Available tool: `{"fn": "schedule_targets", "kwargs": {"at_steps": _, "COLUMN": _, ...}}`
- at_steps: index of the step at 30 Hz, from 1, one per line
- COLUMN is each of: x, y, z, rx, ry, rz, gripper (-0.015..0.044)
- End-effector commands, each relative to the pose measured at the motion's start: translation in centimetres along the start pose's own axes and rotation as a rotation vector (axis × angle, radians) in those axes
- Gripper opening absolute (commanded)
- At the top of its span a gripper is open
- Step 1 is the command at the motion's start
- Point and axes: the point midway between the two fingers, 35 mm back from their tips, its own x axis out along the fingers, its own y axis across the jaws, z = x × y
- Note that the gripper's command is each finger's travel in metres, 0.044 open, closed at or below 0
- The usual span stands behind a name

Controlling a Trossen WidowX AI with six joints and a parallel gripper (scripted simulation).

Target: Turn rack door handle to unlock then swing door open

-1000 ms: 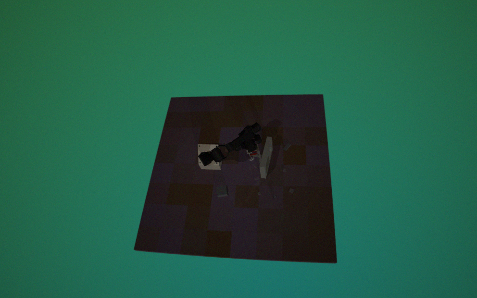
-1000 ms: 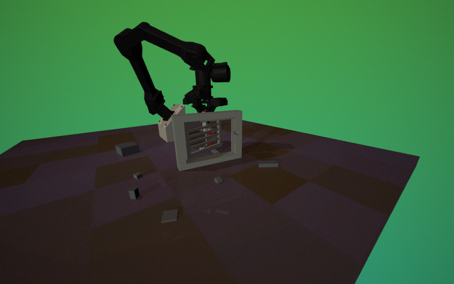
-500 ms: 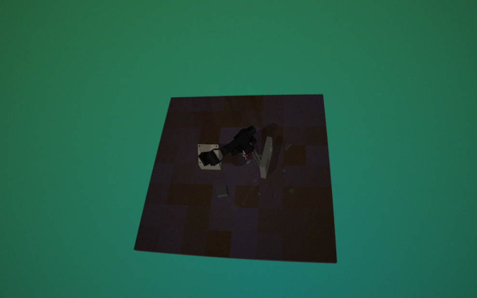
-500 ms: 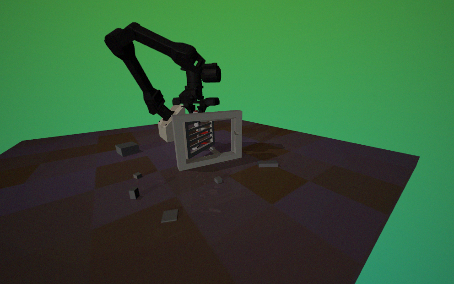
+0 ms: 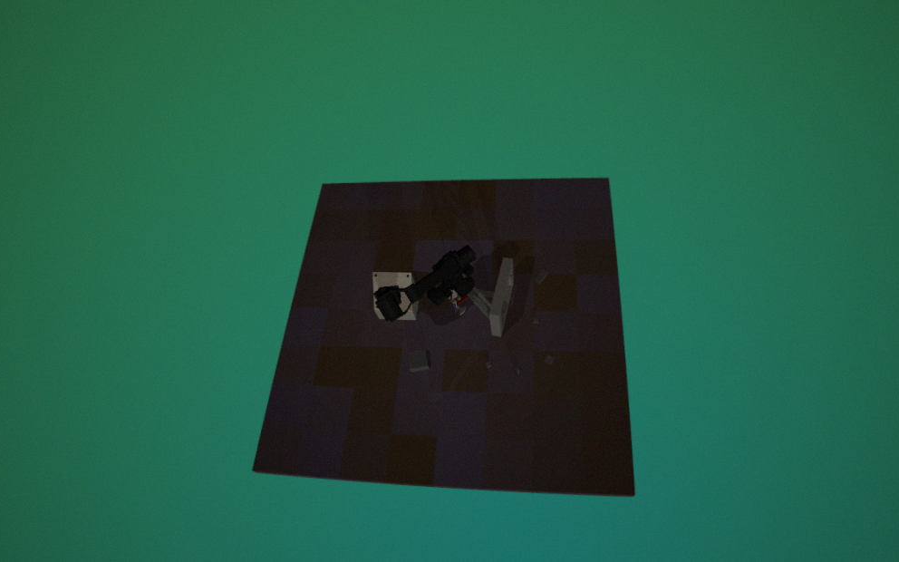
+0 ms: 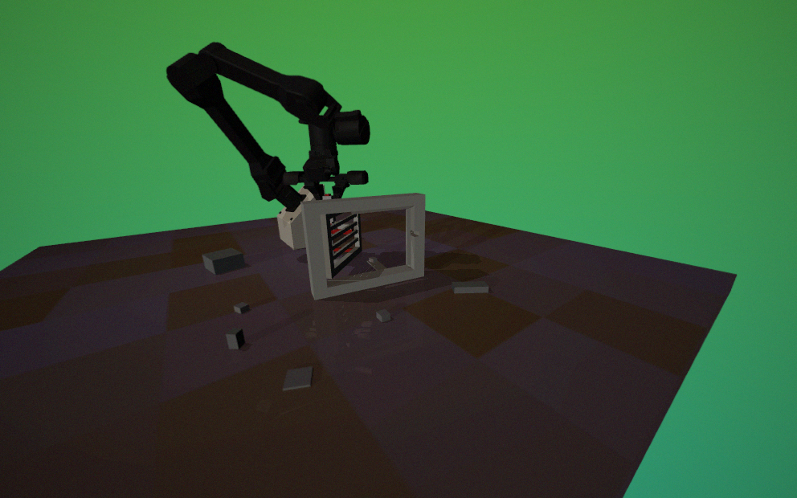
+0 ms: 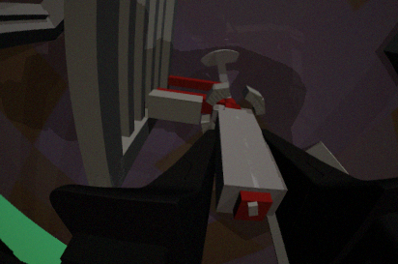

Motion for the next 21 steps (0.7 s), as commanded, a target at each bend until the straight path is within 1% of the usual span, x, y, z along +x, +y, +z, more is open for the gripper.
{"fn": "schedule_targets", "kwargs": {"at_steps": 1, "x": 0.0, "y": -1.1, "z": 0.3, "rx": -0.079, "ry": -0.005, "rz": -0.001, "gripper": 0.0011}}
{"fn": "schedule_targets", "kwargs": {"at_steps": 21, "x": 0.0, "y": -5.6, "z": 2.1, "rx": -0.380, "ry": -0.005, "rz": -0.004, "gripper": 0.0011}}
